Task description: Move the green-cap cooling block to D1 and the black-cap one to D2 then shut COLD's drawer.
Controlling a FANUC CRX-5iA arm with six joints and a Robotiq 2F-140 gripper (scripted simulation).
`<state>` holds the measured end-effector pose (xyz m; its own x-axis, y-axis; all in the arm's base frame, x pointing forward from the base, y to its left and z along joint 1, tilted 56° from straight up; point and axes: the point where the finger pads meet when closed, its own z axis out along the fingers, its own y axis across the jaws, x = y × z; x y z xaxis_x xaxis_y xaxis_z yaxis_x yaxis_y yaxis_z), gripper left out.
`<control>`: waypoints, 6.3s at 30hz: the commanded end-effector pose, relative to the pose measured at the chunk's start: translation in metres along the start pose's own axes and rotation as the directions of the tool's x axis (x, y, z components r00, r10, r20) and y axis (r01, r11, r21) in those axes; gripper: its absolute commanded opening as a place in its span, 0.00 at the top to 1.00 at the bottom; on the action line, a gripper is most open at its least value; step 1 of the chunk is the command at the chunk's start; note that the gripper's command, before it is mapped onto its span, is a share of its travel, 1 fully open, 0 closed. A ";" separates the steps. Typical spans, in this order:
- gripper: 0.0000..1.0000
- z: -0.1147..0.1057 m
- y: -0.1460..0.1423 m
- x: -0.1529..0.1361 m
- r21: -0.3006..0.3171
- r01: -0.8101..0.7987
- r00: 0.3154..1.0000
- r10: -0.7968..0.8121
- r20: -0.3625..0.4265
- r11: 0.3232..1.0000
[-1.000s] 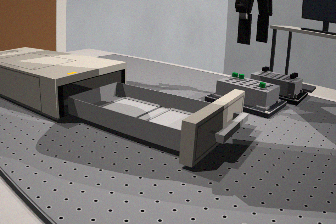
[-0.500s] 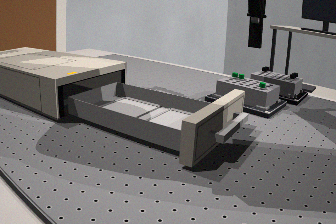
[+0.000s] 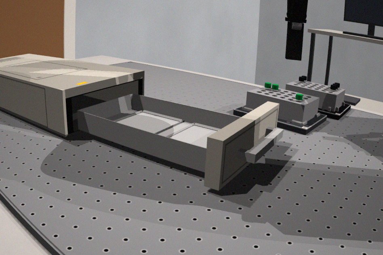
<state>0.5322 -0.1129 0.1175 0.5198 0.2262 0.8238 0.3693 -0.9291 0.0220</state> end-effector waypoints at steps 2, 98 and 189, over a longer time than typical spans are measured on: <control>0.90 0.000 -0.019 0.001 -0.004 0.130 0.992 -0.130 -0.003 0.992; 0.90 0.061 -0.184 0.005 -0.005 0.914 0.406 -0.914 0.001 0.406; 0.90 0.120 -0.168 0.040 -0.005 0.914 0.407 -0.914 0.001 0.407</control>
<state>0.5815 0.0885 0.0768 -0.1246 0.9414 0.3135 0.6217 -0.1722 0.7641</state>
